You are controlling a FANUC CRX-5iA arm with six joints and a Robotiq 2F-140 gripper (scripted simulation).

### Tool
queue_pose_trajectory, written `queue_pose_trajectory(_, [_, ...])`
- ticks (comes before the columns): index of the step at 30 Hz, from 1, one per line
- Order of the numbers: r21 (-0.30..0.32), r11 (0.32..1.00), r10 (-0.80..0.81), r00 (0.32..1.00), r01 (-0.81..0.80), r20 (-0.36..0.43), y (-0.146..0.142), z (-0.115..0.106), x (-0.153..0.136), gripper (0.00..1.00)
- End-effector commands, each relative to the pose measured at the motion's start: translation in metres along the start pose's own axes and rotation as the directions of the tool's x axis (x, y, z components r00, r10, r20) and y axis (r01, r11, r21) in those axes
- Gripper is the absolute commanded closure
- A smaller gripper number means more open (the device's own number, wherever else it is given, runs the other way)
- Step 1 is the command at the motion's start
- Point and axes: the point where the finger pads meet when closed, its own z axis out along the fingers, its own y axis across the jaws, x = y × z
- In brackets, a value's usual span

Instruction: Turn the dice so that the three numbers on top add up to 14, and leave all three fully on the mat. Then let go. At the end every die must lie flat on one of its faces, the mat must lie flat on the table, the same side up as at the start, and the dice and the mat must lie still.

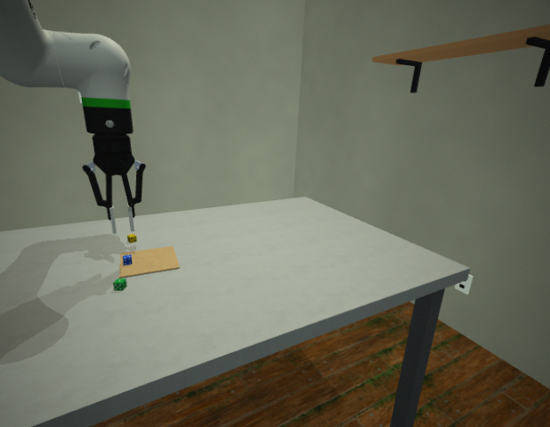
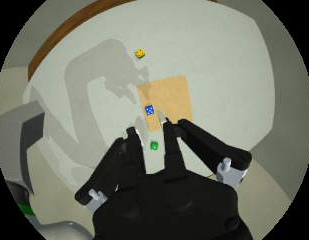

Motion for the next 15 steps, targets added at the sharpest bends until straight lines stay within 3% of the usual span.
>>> queue_pose_trajectory(1, [0.000, 1.000, 0.000, 1.000, 0.000, 0.000, 0.0003, -0.0009, 0.0002, 0.79])
queue_pose_trajectory(2, [0.000, 1.000, 0.000, 1.000, 0.000, 0.000, 0.0003, -0.0009, 0.0002, 0.00])
queue_pose_trajectory(15, [0.000, 1.000, 0.000, 1.000, 0.000, 0.000, 0.0003, -0.0009, 0.0002, 0.00])
